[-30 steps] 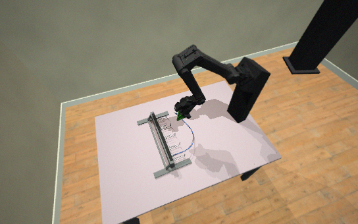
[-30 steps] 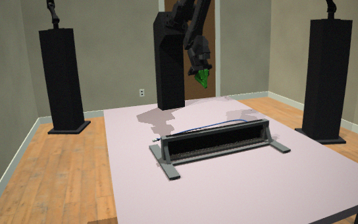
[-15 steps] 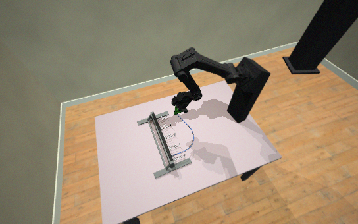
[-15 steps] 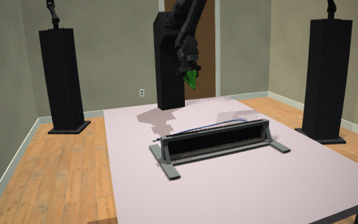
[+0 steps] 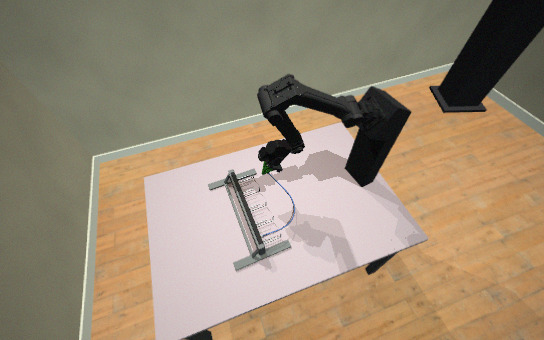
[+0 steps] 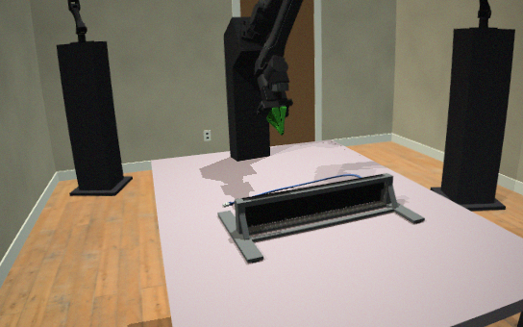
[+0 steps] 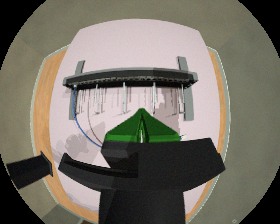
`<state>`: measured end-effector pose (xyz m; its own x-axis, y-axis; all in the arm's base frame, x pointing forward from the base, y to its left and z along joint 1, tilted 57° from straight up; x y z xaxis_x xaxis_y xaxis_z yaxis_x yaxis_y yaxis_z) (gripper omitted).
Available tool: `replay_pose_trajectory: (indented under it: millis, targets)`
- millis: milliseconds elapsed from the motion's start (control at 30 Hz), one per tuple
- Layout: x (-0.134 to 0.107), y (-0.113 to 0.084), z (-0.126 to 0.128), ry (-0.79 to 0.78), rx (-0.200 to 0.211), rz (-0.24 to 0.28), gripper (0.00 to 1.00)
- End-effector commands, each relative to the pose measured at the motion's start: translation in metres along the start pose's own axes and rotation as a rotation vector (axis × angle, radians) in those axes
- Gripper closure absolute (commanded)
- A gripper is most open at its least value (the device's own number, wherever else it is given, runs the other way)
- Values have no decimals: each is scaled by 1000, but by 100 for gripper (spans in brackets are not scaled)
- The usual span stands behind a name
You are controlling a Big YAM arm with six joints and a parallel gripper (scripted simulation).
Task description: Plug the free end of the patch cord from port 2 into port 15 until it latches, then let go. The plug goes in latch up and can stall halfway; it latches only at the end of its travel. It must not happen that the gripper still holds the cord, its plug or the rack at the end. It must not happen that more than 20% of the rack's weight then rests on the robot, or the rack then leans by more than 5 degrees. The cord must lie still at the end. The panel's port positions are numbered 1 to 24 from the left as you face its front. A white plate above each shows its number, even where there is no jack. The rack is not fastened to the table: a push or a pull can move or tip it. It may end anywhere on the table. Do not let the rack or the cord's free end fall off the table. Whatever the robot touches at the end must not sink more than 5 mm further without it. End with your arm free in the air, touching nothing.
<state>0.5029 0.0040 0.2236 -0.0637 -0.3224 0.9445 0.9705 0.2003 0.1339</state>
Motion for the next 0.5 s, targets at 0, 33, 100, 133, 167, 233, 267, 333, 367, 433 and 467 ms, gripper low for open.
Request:
replay_pose_trajectory:
  millis: [0, 33, 100, 133, 167, 233, 267, 333, 367, 433, 467]
  targets:
    - [-10, 20, 4, 13, 8, 20, 100]
    - [-10, 27, 5, 12, 8, 21, 100]
    - [-11, 44, 5, 9, 9, 23, 100]
    - [-11, 53, 6, 7, 9, 23, 100]
    - [-12, 61, 6, 6, 9, 24, 100]
    - [-12, 79, 6, 4, 10, 25, 100]
    - [-13, 87, 7, 3, 10, 25, 100]
    - [-13, 102, 7, 1, 10, 25, 100]
    - [-13, 108, 7, 1, 10, 25, 100]
    - [-13, 108, 7, 1, 10, 25, 100]
    - [-13, 114, 7, 0, 10, 26, 100]
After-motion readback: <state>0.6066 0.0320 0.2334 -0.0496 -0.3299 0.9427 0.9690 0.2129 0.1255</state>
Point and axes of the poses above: the point where the finger pads meet when closed, its own y axis out along the fingers, its own z axis across the jaws, x = y × z, the point moved 1 cm from there along -y, back along the fingers, and after that the axes turned 13 degrees about y, right-handed, at the moved point
